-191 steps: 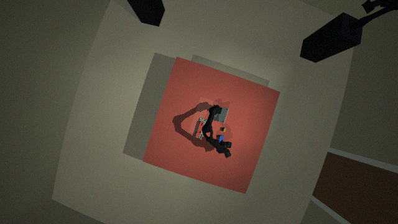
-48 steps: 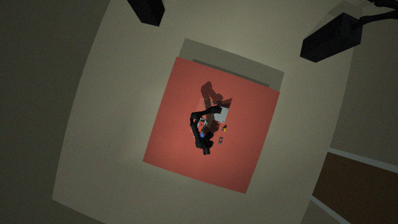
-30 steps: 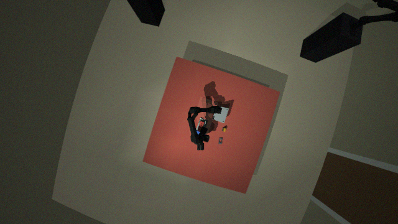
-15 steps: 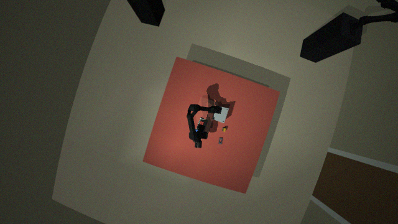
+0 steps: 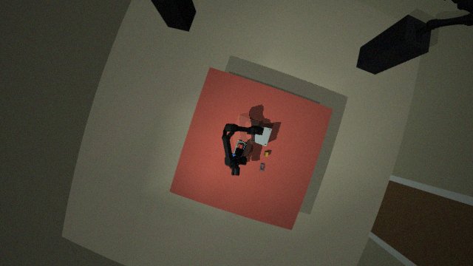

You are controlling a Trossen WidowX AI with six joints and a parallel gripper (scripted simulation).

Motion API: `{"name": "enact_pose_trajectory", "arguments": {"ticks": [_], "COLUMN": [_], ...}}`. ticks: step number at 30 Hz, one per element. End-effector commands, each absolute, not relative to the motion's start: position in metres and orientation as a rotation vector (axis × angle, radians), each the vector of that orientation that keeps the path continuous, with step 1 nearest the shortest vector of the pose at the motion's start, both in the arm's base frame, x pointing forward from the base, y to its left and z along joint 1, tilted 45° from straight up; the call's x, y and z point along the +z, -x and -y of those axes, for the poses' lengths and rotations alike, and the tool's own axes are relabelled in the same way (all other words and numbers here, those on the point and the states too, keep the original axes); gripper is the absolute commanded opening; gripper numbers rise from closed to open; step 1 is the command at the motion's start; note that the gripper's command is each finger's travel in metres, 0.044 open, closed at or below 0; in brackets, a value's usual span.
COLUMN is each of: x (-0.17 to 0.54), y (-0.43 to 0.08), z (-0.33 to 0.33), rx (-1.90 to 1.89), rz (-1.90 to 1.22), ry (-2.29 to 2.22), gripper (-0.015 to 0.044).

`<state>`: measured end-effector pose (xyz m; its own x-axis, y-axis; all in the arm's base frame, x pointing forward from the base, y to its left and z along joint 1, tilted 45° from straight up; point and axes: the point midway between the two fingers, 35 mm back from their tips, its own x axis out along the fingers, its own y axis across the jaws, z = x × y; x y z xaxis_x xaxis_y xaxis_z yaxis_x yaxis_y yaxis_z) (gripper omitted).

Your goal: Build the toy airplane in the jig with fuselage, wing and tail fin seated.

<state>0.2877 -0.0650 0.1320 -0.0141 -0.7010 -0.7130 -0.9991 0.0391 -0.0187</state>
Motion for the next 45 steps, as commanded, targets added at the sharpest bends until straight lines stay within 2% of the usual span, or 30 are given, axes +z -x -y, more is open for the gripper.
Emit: {"name": "enact_pose_trajectory", "arguments": {"ticks": [1,29,34,39,45], "x": [0.132,0.105,0.106,0.106,0.106], "y": [-0.288,-0.288,-0.288,-0.288,-0.288], "z": [0.066,0.094,0.093,0.093,0.093], "rx": [0.699,0.697,0.696,0.696,0.696], "rz": [-1.77,-1.771,-1.772,-1.772,-1.772], "ry": [1.722,1.724,1.715,1.715,1.715], "gripper": [0.0195,0.0195,0.0161,0.003,0.0188]}}
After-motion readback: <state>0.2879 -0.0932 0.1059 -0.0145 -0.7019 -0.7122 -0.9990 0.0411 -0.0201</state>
